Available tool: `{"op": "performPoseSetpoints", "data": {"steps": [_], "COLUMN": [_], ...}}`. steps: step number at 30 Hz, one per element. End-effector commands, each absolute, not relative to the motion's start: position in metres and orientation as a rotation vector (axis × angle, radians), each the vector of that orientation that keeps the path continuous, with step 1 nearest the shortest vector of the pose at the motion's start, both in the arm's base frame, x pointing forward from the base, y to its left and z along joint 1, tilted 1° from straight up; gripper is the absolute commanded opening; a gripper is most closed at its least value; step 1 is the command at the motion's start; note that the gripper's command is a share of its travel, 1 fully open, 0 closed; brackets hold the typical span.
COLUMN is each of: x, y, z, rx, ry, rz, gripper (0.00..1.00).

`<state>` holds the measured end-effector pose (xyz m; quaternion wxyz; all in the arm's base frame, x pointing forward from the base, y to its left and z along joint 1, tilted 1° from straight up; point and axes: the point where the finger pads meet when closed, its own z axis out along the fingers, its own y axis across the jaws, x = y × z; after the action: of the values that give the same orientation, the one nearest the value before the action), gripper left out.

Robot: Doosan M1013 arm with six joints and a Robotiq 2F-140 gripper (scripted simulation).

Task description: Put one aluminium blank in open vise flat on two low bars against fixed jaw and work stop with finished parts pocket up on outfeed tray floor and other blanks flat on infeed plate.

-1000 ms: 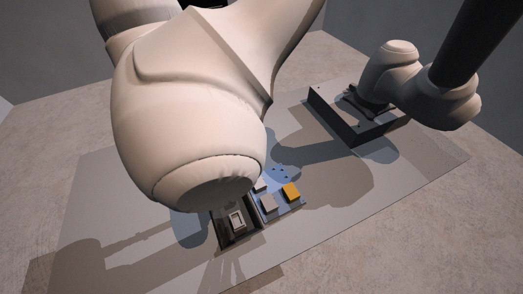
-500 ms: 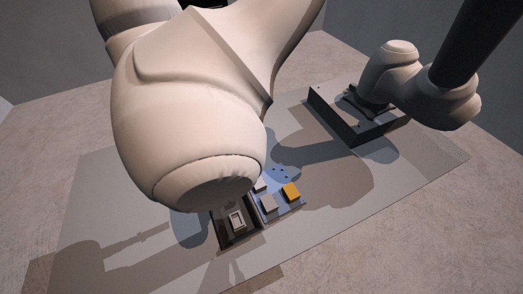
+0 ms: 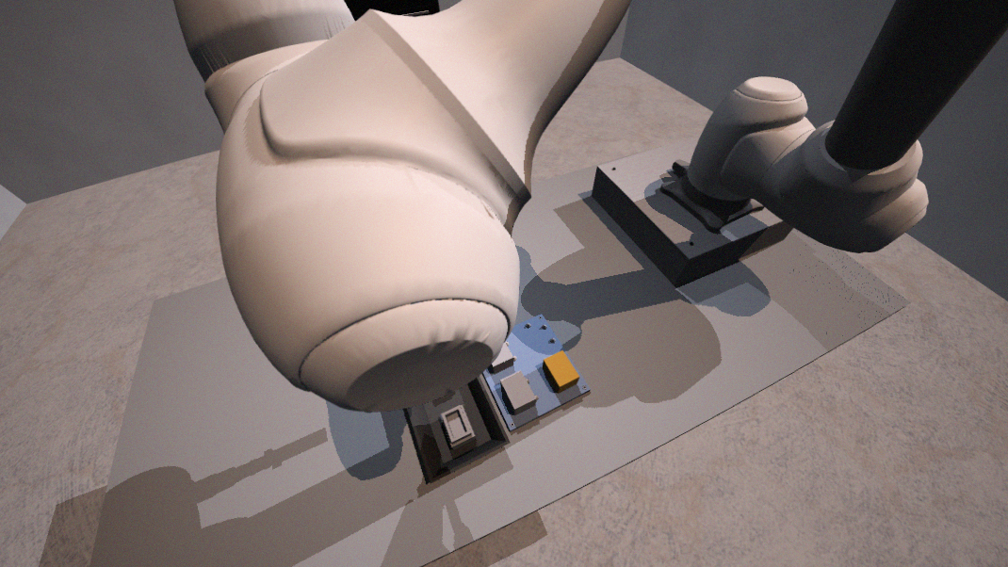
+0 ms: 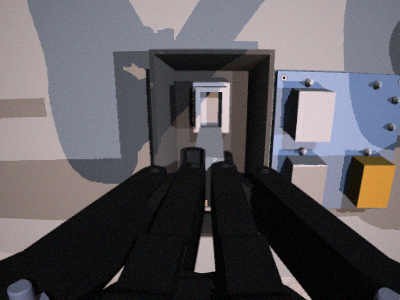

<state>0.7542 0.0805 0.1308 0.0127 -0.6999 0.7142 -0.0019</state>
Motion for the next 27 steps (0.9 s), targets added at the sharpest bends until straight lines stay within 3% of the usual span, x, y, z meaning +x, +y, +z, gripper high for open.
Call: {"op": "performPoseSetpoints", "data": {"steps": [1, 13, 14, 27], "x": [0.732, 0.635, 0.635, 0.635], "y": [0.103, 0.178, 0.178, 0.178], "z": [0.131, 0.130, 0.130, 0.130], "rx": [-2.181, -2.181, -2.181, -2.181], "ry": [2.226, 2.226, 2.226, 2.226], "rz": [-0.005, -0.005, -0.005, -0.005], "gripper": [0.00, 0.00, 0.40, 0.40]}}
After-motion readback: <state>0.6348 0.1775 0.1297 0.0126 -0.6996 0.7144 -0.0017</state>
